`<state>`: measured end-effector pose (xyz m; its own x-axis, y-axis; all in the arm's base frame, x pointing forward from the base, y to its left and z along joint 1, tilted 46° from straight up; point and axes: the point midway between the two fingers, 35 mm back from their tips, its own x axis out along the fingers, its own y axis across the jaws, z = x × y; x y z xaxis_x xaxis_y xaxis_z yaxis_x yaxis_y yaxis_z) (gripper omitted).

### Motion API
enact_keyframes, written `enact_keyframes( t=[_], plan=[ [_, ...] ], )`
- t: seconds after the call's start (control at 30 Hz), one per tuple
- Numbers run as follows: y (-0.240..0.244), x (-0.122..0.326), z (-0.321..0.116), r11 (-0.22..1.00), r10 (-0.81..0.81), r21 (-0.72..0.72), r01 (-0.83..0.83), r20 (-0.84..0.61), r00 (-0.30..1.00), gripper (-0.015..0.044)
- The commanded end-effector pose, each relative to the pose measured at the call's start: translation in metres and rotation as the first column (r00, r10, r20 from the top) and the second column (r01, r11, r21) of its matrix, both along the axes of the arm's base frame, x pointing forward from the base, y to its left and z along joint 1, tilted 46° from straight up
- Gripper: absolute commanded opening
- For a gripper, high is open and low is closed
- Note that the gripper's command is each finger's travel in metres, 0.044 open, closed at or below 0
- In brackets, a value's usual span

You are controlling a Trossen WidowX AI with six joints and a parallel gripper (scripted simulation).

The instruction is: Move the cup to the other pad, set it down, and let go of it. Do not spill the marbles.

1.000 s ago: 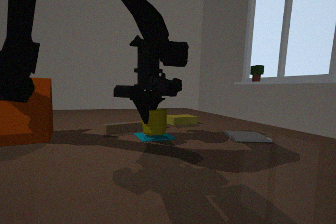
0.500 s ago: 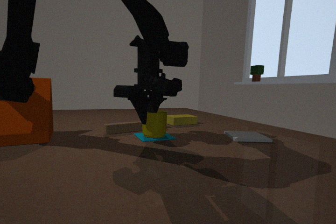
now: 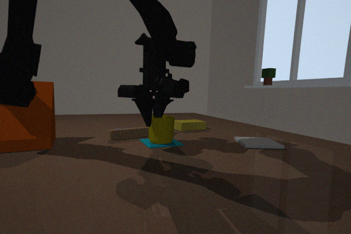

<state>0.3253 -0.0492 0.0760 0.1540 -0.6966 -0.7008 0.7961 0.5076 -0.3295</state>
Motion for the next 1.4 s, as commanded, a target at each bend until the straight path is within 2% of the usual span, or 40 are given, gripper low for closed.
enact_keyframes(
  t=[0.0, 0.93, 1.3, 1.37],
  plan=[
    [0.007, 0.002, 0.008, 1.0, 0.003, 0.003, -0.003, 0.015, 1.0, 0.0147],
    [0.033, -0.012, 0.026, 1.0, 0.004, 0.0, -0.004, 0.008, 1.0, 0.0147],
    [0.033, -0.012, 0.025, 1.0, 0.003, -0.002, -0.003, -0.004, 1.0, 0.0435],
    [0.037, -0.012, 0.029, 1.0, 0.003, -0.001, -0.003, -0.003, 1.0, 0.044]
  ],
)
